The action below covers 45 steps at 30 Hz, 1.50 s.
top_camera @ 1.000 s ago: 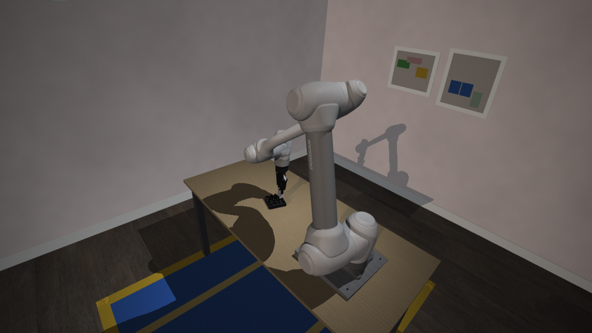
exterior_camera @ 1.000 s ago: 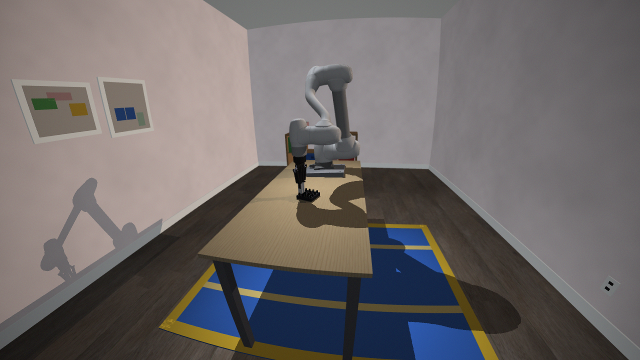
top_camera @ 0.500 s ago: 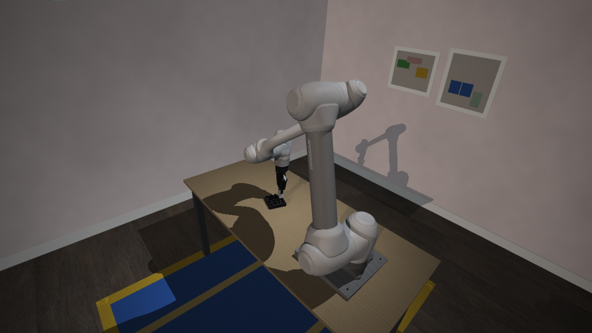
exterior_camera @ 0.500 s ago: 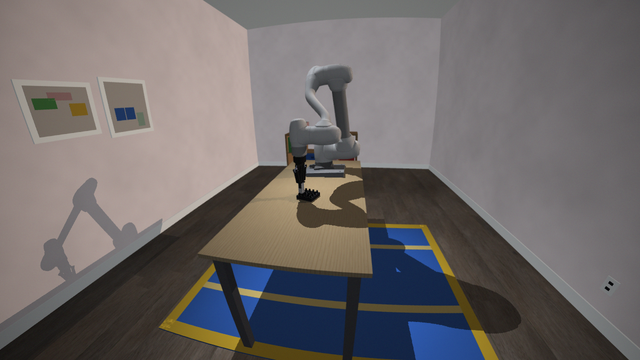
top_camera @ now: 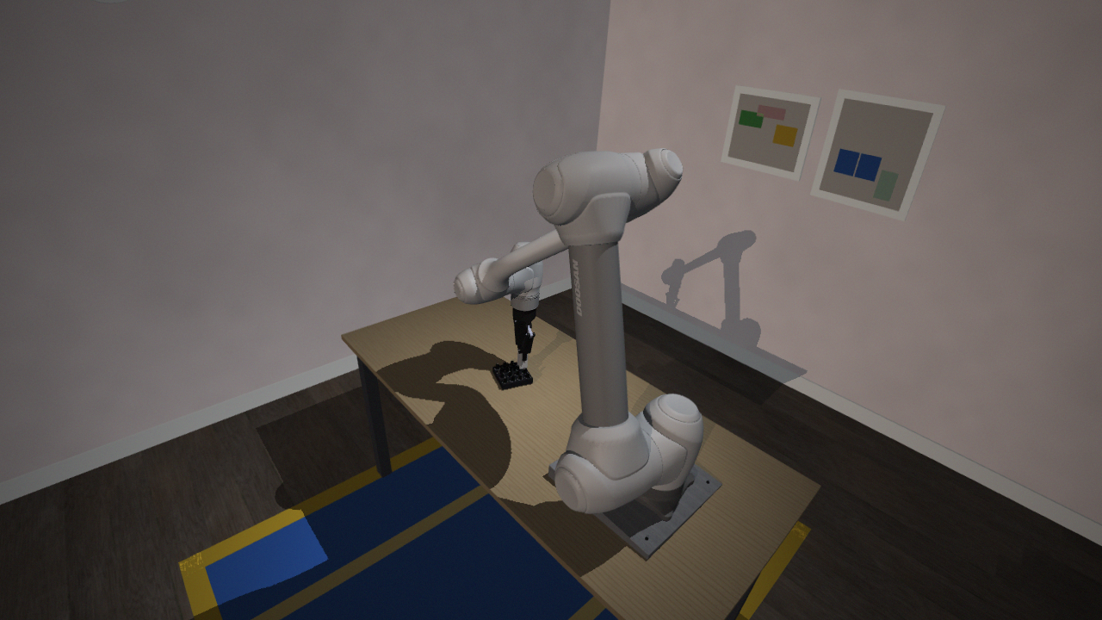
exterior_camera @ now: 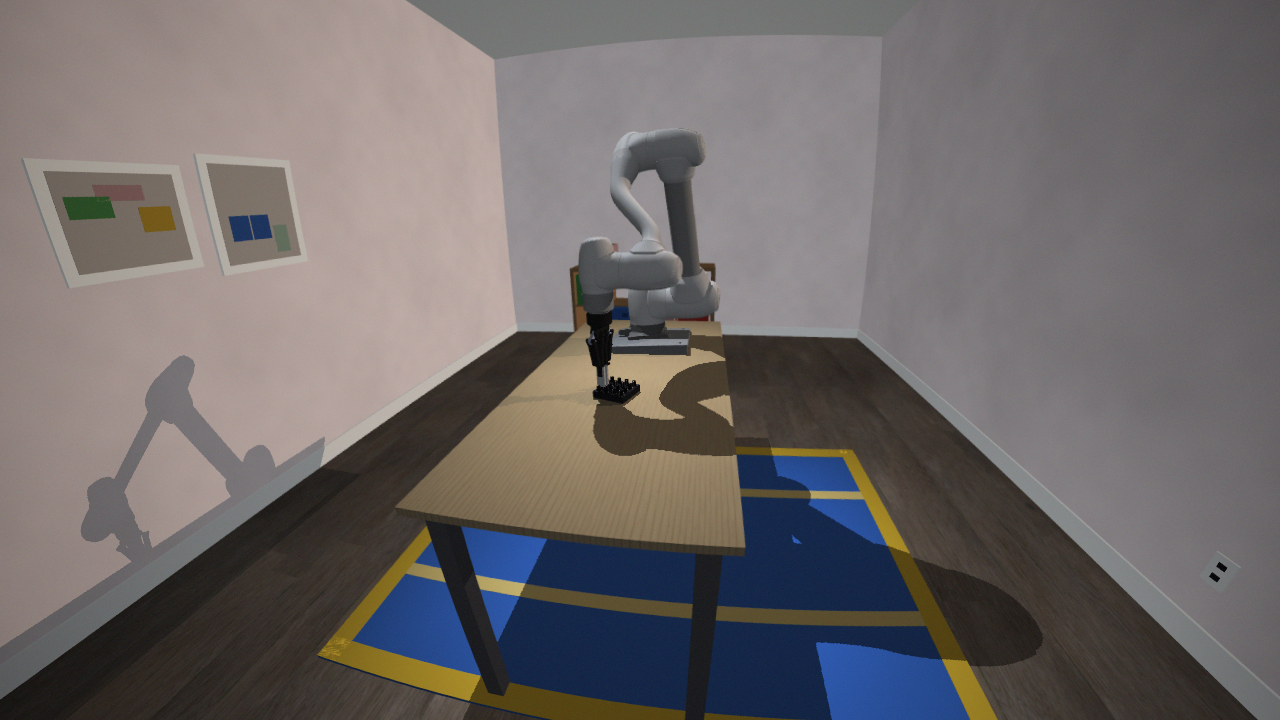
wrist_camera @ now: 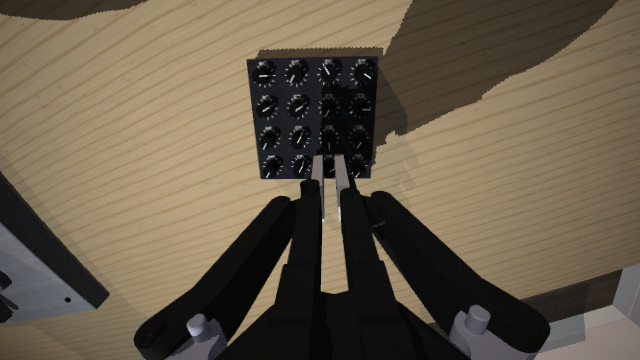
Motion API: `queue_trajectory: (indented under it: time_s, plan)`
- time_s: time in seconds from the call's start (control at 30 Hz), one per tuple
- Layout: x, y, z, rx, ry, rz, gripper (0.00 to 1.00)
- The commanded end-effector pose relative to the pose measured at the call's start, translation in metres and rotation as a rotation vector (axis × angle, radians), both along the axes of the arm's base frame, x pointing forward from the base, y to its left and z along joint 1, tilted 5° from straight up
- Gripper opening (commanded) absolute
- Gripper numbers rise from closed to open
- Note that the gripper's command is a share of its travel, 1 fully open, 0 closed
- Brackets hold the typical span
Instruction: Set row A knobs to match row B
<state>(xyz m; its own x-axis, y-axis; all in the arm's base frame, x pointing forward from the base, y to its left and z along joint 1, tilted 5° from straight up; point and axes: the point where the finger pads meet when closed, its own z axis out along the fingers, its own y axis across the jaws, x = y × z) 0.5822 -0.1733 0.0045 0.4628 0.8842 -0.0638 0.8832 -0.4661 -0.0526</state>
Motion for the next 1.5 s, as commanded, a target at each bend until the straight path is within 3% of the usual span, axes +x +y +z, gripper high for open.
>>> queue_trajectory:
  time_s: [0.0, 0.87, 1.47]
  plan:
    - [0.0000, 0.0000, 0.0001, 0.000, 0.000, 0.000, 0.05]
    - [0.0000, 0.0000, 0.0001, -0.006, -0.003, -0.085, 0.05]
    - [0.0000, 0.0000, 0.0001, -0.026, -0.011, -0.340, 0.05]
